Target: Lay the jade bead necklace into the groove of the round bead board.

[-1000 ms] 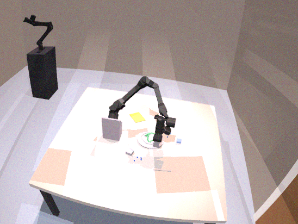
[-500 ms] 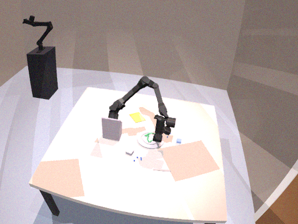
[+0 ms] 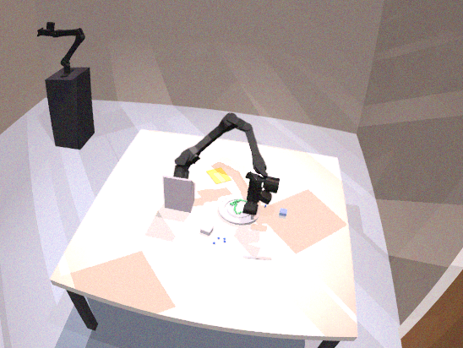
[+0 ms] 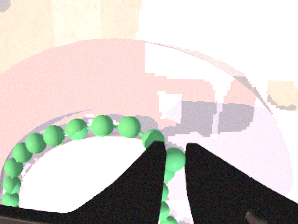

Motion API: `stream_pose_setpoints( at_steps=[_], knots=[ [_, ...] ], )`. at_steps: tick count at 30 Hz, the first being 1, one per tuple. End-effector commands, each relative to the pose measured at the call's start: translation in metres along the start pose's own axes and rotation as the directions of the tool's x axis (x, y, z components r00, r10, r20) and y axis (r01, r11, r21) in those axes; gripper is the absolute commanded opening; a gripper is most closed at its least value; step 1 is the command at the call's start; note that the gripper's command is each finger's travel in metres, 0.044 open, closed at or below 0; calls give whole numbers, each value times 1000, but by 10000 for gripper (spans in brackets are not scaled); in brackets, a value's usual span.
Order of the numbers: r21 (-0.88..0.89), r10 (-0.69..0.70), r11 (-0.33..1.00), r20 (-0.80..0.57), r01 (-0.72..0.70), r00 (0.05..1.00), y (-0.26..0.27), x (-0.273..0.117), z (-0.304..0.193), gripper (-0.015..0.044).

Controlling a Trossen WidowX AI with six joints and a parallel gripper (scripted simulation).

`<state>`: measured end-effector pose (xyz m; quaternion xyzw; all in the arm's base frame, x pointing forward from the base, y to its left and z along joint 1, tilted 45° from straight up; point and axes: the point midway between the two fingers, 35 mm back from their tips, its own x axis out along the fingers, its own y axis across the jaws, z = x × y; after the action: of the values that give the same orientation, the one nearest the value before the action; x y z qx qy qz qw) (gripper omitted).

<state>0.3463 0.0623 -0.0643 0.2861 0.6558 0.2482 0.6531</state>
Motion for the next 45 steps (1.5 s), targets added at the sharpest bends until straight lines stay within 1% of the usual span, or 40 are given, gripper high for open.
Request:
stream_pose_setpoints(
  at_steps=[1,7,24,45],
  knots=[
    [-11,0,1000,0,0,1000,0,1,3,0],
    [-11,0,1000,0,0,1000,0,8,3,0],
    [-6,0,1000,-1,0,1000,0,3,1,440],
    [-11,0,1000,0,0,1000,-1,0,1,440]
  ],
)
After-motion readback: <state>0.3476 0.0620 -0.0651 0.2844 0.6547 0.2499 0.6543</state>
